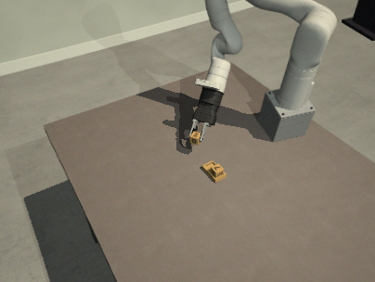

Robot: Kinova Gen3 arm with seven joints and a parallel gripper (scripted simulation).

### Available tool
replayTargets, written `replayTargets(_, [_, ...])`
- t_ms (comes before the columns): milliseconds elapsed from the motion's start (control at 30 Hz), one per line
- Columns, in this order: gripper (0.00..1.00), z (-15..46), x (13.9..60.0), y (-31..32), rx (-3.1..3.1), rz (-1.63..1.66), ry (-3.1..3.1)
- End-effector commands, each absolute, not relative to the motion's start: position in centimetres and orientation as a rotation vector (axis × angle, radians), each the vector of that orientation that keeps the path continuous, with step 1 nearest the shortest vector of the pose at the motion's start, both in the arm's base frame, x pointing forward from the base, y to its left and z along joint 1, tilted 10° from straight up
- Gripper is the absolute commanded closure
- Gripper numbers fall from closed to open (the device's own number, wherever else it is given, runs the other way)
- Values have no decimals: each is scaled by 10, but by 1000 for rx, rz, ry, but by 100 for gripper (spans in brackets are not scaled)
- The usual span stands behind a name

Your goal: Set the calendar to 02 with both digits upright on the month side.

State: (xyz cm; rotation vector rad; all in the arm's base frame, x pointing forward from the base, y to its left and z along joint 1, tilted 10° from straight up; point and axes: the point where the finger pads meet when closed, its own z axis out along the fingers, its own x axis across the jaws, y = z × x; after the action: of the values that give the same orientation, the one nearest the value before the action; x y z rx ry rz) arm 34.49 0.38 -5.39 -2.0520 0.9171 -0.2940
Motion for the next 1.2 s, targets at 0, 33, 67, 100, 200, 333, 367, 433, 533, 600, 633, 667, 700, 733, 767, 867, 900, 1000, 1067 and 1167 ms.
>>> replayTargets(0, [40,-57,347,3,-2048,-304,916])
replayTargets(33, [40,-58,347,4,-2048,-304,916])
replayTargets(67, [40,-60,347,4,-2048,-304,916])
replayTargets(100, [40,-61,347,4,-2048,-304,916])
replayTargets(200, [40,-66,348,5,-2048,-304,916])
replayTargets(333, [40,-69,348,5,-2048,-304,916])
replayTargets(367, [40,-70,348,6,-2048,-304,917])
replayTargets(433, [40,-74,348,6,-2048,-304,917])
replayTargets(533, [40,-79,348,7,-2048,-304,917])
replayTargets(600, [40,-83,348,8,-2048,-304,917])
replayTargets(633, [40,-85,348,8,-2048,-304,917])
replayTargets(667, [40,-86,348,8,-2048,-304,917])
replayTargets(700, [40,-88,348,9,-2048,-304,917])
replayTargets(733, [40,-90,348,9,-2048,-304,917])
replayTargets(767, [40,-92,348,9,-2048,-304,917])
replayTargets(867, [40,-93,348,10,-2048,-304,917])
replayTargets(900, [40,-95,348,10,-2048,-304,917])
replayTargets(1000, [40,-99,348,11,-2048,-304,917])
replayTargets(1067, [40,-102,348,11,-2048,-304,917])
replayTargets(1167, [40,-105,348,12,-2048,-304,917])
